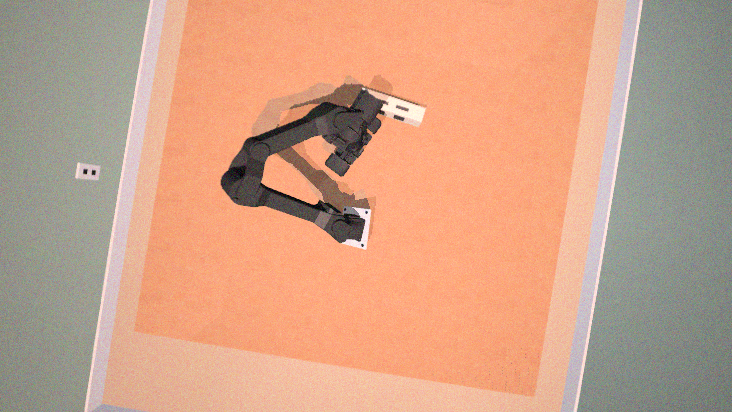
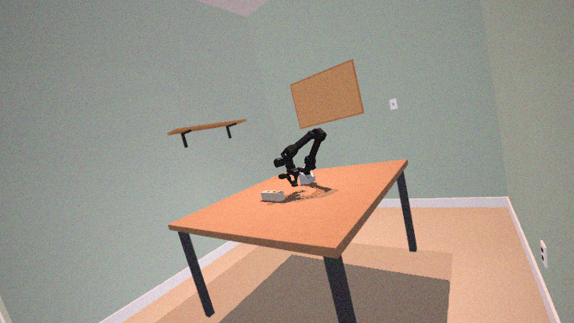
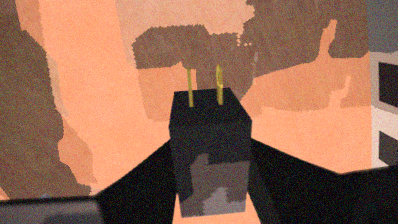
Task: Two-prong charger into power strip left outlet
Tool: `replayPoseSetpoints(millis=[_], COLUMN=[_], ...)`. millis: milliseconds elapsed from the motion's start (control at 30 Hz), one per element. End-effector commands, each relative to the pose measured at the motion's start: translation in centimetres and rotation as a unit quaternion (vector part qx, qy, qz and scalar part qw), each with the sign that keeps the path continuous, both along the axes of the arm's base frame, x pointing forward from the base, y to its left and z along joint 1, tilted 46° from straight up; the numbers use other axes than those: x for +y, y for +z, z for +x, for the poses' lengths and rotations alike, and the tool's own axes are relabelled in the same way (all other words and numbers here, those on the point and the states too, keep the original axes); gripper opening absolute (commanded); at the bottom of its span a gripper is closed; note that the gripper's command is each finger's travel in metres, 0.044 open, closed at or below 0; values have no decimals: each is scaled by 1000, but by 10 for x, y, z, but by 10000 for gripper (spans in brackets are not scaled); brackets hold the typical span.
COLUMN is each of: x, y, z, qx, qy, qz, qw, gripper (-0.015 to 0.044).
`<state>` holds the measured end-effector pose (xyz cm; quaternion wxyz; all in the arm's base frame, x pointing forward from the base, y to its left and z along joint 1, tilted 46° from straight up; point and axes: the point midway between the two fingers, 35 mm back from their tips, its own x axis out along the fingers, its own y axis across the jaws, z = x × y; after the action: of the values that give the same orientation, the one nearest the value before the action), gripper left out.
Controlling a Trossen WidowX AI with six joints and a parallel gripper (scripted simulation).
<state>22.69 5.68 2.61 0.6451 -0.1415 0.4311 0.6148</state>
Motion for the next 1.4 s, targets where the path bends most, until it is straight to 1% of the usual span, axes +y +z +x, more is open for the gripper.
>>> replayPoseSetpoints(millis=[0,667,1367], x=[0,0,0], y=[0,-12,-25], z=[5,13,21], qx=[14,125,239], qy=[-21,-128,-236], qz=[-1,-16,-34], qw=[1000,984,941], gripper=[0,0,0])
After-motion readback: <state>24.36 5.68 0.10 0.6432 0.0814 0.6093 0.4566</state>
